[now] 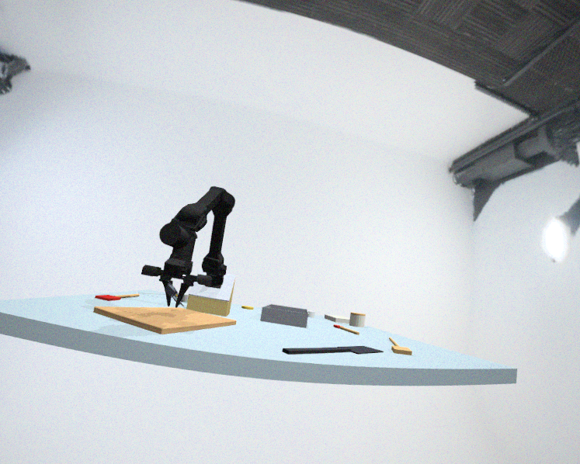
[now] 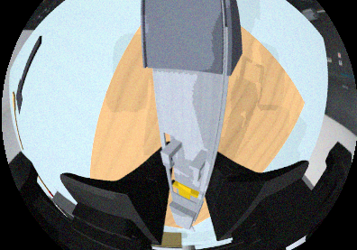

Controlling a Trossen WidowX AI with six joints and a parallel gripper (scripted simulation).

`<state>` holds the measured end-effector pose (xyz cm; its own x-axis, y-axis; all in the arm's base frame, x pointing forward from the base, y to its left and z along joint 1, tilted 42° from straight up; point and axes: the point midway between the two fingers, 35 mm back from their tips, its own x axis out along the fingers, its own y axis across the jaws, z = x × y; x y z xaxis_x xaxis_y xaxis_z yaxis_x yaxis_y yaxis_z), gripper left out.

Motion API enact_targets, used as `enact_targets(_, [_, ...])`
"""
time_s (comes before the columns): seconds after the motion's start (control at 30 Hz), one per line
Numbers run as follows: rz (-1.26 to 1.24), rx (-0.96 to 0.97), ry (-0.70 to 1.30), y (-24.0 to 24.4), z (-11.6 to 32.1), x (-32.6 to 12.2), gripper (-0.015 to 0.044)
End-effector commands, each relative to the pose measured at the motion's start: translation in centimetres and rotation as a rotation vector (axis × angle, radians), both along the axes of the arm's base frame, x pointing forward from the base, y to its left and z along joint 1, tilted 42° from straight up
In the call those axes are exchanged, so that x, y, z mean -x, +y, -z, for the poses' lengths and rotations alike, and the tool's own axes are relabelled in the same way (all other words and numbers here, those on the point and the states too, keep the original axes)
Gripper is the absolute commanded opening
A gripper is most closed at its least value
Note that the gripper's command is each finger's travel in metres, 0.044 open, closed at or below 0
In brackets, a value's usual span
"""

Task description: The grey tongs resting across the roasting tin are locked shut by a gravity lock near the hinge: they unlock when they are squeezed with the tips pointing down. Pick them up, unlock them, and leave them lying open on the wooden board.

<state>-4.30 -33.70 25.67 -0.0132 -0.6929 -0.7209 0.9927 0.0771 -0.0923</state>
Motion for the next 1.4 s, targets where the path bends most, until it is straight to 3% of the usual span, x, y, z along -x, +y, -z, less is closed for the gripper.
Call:
enact_targets(0.0, [0.0,0.001,0.0,0.0,0.0,0.0,-0.0019])
enact_targets(0.6, [0.0,0.001,0.0,0.0,0.0,0.0,0.044])
enact_targets(0.77, [0.001,-0.007,-0.004,0.1,-0.3,-1.1,0.044])
enact_targets(1.2, [0.008,-0.023,-0.018,5.2,-3.8,-13.0,0.044])
enact_targets(1.37, [0.007,-0.007,-0.021,6.7,-4.6,-14.7,0.044])
